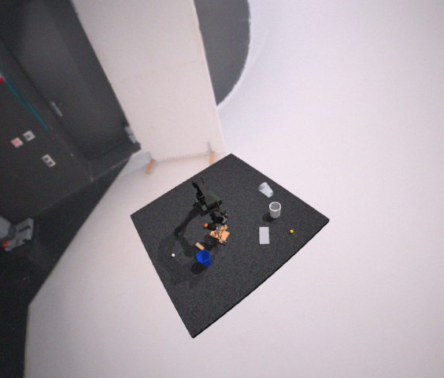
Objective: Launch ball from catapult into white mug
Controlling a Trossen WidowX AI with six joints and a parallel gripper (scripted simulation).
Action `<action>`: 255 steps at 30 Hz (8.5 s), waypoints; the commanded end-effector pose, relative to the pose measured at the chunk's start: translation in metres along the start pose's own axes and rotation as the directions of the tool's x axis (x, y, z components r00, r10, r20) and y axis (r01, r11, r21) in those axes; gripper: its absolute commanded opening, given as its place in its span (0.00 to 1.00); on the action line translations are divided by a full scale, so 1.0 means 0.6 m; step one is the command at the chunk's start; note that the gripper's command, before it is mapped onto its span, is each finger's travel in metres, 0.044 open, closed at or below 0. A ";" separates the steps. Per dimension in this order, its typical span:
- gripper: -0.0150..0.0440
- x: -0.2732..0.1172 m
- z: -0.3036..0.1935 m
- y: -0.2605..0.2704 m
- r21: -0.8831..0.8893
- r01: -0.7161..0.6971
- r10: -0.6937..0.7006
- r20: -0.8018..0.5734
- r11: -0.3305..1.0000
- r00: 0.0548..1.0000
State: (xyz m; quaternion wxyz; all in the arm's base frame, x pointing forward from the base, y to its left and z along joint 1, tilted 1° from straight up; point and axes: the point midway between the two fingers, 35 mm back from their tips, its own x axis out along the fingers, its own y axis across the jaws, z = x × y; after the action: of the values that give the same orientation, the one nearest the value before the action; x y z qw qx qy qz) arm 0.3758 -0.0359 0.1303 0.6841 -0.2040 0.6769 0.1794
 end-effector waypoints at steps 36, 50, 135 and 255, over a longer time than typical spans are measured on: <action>0.25 0.023 0.008 -0.008 0.043 -0.022 0.021 0.008 0.999 1.000; 0.25 0.054 0.031 -0.009 0.043 -0.022 0.021 0.009 0.999 1.000; 1.00 -0.057 0.099 -0.010 0.038 -0.005 0.004 0.024 0.999 1.000; 0.25 0.091 0.001 0.463 0.806 -0.032 0.043 0.008 0.592 0.999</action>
State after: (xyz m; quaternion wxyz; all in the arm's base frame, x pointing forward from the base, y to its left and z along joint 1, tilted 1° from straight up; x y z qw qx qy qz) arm 0.2615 0.1646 0.0613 0.6997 0.0842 0.7037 -0.0907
